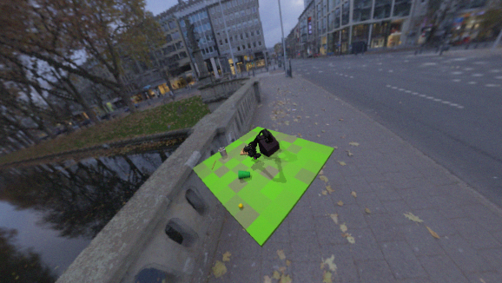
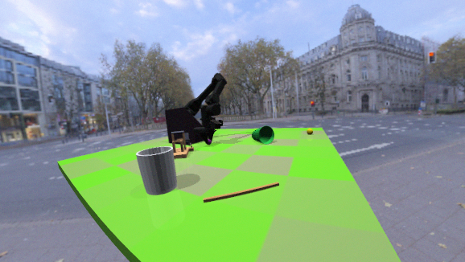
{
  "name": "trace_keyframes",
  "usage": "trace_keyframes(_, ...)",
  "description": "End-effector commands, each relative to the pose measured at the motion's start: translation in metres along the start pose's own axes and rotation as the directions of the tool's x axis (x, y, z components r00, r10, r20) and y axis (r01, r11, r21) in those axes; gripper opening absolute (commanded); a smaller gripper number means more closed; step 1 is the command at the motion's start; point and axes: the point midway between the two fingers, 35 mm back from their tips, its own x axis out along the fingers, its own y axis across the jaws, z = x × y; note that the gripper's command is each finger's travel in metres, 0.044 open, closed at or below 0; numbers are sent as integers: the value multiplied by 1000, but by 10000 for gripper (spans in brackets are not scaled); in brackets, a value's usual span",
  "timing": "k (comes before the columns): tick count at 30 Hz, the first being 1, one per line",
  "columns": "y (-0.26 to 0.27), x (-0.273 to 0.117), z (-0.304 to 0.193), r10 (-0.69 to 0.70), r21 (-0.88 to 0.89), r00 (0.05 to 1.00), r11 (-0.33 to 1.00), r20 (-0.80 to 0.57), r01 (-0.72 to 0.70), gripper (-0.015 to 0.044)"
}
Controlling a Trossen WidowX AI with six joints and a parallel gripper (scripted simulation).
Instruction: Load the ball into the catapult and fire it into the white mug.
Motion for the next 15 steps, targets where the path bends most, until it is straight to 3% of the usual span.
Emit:
trace_keyframes(1, 0, -1, 0, 3, 3, 1000, 1000, 1, -3, 37)
trace_keyframes(3, -1, -7, 2, 0, 4, 1000, 1000, 2, 0, 0)
trace_keyframes(15, -2, -75, 8, -11, 5, 1000, 1000, 2, 11, 0)
